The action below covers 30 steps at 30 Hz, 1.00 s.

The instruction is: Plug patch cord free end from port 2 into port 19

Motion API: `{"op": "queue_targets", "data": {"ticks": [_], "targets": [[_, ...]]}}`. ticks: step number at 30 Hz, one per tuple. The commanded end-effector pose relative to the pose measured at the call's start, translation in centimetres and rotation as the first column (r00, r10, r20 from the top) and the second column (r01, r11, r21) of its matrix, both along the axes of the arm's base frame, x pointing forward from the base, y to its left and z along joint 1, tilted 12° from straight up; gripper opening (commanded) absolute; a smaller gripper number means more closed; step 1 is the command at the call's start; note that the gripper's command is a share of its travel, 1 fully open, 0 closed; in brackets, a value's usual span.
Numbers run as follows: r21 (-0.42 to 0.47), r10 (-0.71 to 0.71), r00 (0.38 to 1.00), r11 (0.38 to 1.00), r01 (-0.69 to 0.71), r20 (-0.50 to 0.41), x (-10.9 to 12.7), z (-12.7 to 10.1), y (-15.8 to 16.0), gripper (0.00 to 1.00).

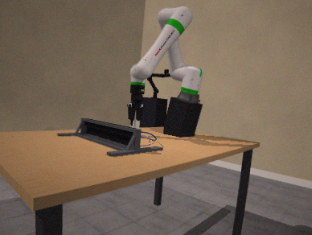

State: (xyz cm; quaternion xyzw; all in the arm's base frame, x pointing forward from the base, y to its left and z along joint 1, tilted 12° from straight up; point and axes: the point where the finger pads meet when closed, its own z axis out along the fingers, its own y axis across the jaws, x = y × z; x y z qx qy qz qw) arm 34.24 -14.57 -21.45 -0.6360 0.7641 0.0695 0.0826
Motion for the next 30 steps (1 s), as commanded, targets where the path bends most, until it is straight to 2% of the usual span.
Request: {"op": "queue_targets", "data": {"ticks": [1, 11, 30], "targets": [[0.0, 0.0, 1.0, 1.0, 0.0, 0.0, 0.0, -0.5, 0.1, 0.22], [0.0, 0.0, 1.0, 1.0, 0.0, 0.0, 0.1, -1.6, 0.3, 0.22], [0.0, 0.0, 1.0, 1.0, 0.0, 0.0, 0.1, -1.9, 0.4, 0.22]]}}
